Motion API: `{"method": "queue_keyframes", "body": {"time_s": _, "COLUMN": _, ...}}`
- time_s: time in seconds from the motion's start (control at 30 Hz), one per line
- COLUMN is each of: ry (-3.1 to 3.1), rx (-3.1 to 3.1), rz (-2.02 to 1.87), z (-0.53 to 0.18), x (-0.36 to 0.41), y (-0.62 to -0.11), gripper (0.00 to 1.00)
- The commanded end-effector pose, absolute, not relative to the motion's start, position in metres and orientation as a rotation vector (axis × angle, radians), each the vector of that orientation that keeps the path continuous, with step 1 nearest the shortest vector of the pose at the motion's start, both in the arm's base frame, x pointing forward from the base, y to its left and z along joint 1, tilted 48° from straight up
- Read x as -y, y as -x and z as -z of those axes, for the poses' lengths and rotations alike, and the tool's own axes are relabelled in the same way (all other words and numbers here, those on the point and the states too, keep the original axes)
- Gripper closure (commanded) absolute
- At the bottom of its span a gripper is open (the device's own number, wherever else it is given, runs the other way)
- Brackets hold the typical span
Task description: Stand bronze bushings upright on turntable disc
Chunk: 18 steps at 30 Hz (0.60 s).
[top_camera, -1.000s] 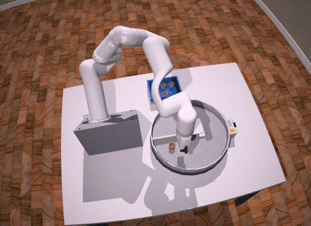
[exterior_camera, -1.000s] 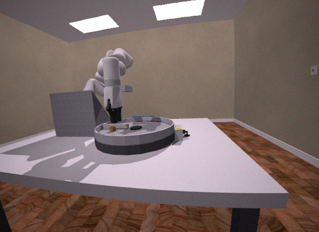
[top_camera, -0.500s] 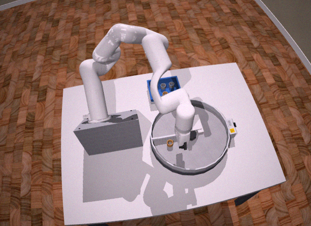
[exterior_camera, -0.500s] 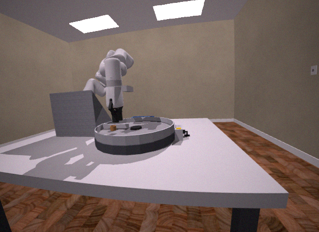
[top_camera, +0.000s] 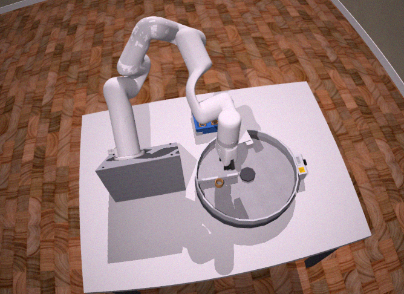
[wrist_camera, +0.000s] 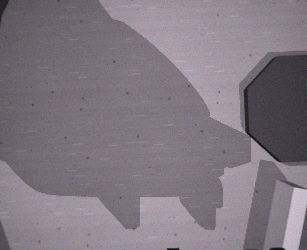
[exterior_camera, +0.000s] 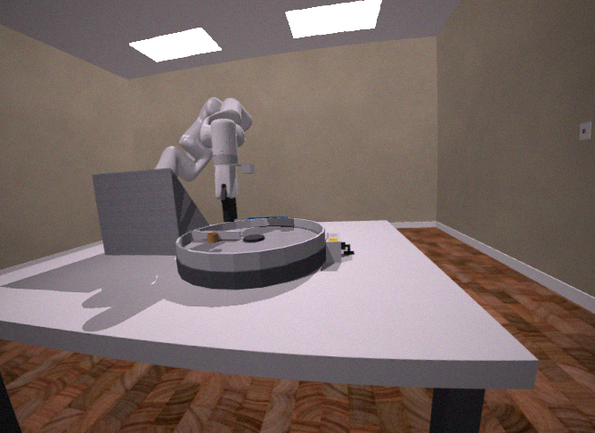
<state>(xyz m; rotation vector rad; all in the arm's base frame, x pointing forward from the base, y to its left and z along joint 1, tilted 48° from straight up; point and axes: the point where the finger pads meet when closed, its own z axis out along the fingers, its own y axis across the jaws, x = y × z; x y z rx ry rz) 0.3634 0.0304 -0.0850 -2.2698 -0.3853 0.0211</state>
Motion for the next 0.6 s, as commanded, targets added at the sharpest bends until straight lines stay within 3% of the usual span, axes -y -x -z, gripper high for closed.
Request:
{"method": "queue_keyframes", "body": {"time_s": 0.0, "ry": 2.265, "rx": 0.491, "rz": 0.048, "z": 0.03, "x": -0.072, "y": -0.351, "gripper": 0.59}}
{"method": "queue_keyframes", "body": {"time_s": 0.57, "ry": 2.189, "rx": 0.766, "rz": 0.175, "z": -0.092, "x": -0.179, "y": -0.313, "gripper": 0.59}}
